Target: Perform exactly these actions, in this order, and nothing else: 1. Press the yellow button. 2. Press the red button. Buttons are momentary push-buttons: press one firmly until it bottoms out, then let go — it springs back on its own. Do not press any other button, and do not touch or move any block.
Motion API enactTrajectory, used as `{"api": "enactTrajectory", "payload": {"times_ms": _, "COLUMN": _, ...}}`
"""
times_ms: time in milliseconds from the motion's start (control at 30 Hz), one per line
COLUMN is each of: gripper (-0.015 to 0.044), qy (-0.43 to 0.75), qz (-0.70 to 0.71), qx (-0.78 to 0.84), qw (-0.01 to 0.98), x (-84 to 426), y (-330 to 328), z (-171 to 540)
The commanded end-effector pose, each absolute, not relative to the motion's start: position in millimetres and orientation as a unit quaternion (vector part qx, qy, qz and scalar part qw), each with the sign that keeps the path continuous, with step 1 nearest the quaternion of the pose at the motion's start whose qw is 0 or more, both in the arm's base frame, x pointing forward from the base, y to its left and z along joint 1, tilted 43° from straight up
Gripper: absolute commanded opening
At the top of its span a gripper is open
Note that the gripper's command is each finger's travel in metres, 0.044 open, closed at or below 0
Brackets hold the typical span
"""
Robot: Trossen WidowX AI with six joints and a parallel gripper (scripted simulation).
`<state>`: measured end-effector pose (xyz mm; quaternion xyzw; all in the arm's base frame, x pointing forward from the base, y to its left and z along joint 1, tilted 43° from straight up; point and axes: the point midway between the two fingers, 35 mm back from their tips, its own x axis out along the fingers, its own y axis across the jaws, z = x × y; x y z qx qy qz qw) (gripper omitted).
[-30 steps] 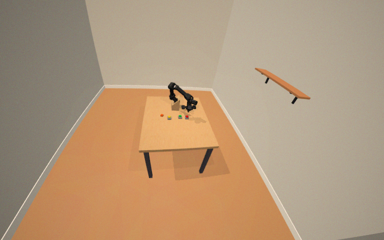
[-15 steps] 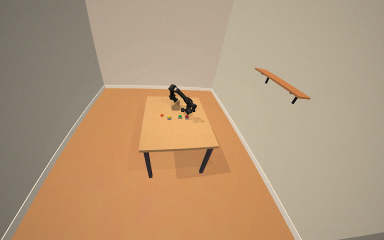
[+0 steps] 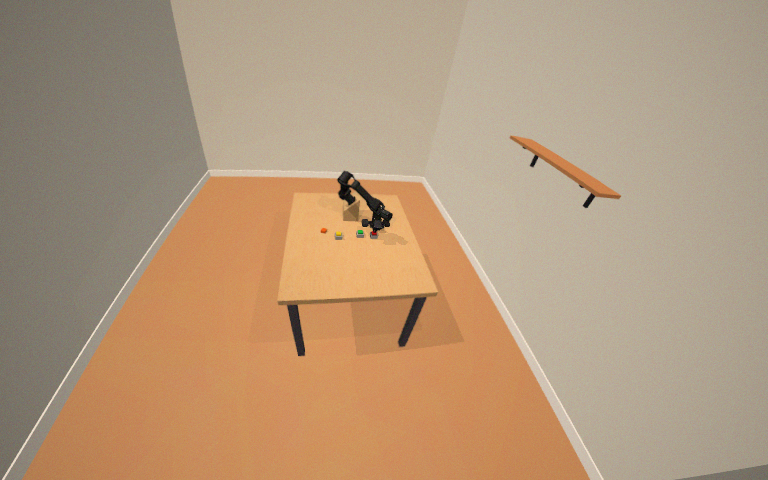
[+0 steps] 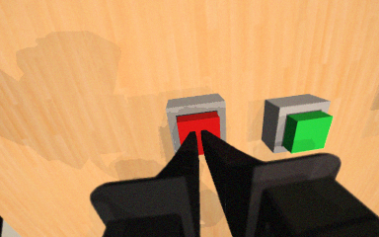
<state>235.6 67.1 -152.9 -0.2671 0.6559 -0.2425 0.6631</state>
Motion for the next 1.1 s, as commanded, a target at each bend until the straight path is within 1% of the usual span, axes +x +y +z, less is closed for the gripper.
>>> {"api": "enactTrajectory", "payload": {"times_ms": 0, "gripper": 0.002, "qy": 0.657, "qz": -0.243, "qx": -0.273, "qw": 0.659, "x": 233, "y": 61, "z": -158}}
{"api": "enactTrajectory", "payload": {"times_ms": 700, "gripper": 0.002, "qy": 0.657, "qz": -0.243, "qx": -0.273, "qw": 0.659, "x": 233, "y": 61, "z": -158}}
{"api": "enactTrajectory", "payload": {"times_ms": 833, "gripper": 0.002, "qy": 0.658, "qz": -0.243, "qx": -0.272, "qw": 0.659, "x": 233, "y": 83, "z": -135}}
{"api": "enactTrajectory", "payload": {"times_ms": 1033, "gripper": 0.002, "qy": 0.658, "qz": -0.243, "qx": -0.272, "qw": 0.659, "x": 233, "y": 85, "z": -133}}
{"api": "enactTrajectory", "payload": {"times_ms": 1067, "gripper": 0.0046, "qy": 0.658, "qz": -0.243, "qx": -0.272, "qw": 0.659, "x": 233, "y": 87, "z": -133}}
